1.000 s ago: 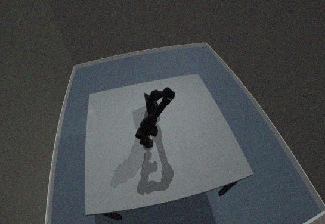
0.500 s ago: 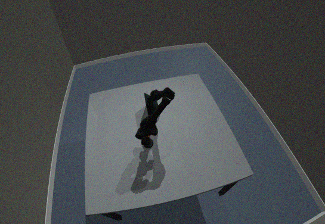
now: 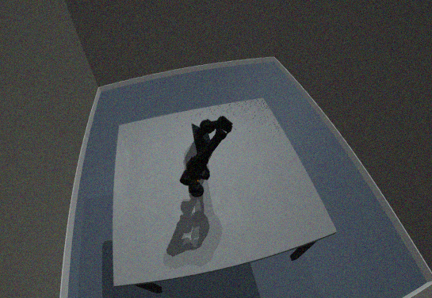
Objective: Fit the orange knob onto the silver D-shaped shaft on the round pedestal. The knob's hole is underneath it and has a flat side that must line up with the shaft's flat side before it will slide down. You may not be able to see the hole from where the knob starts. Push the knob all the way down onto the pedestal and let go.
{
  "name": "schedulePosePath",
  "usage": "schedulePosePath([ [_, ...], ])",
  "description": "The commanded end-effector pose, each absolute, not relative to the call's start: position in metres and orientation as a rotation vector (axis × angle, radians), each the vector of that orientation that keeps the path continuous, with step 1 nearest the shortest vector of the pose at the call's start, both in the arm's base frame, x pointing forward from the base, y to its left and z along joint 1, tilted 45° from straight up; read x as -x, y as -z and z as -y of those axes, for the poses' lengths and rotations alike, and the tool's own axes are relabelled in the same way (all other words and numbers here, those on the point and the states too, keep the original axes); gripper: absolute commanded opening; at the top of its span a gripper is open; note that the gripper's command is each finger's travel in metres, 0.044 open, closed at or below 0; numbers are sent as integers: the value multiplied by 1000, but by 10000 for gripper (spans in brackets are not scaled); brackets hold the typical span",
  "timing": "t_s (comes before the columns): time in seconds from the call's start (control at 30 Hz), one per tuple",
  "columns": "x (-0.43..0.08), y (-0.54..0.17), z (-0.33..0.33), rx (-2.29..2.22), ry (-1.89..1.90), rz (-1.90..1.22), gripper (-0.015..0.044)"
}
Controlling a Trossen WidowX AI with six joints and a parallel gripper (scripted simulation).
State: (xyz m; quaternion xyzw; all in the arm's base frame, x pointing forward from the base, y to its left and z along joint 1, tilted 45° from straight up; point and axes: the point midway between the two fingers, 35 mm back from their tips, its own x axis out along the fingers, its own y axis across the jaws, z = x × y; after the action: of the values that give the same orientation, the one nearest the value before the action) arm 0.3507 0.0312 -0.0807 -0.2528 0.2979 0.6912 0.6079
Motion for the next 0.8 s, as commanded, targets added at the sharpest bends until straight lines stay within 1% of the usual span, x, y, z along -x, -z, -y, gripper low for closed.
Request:
schedulePosePath([
  [0.0,-351,80,-30,649,-1632,-619,0],
  [0.1,-351,82,-30,710,-1665,-553,0],
  [0.77,-351,81,-31,710,-1665,-553,0],
])
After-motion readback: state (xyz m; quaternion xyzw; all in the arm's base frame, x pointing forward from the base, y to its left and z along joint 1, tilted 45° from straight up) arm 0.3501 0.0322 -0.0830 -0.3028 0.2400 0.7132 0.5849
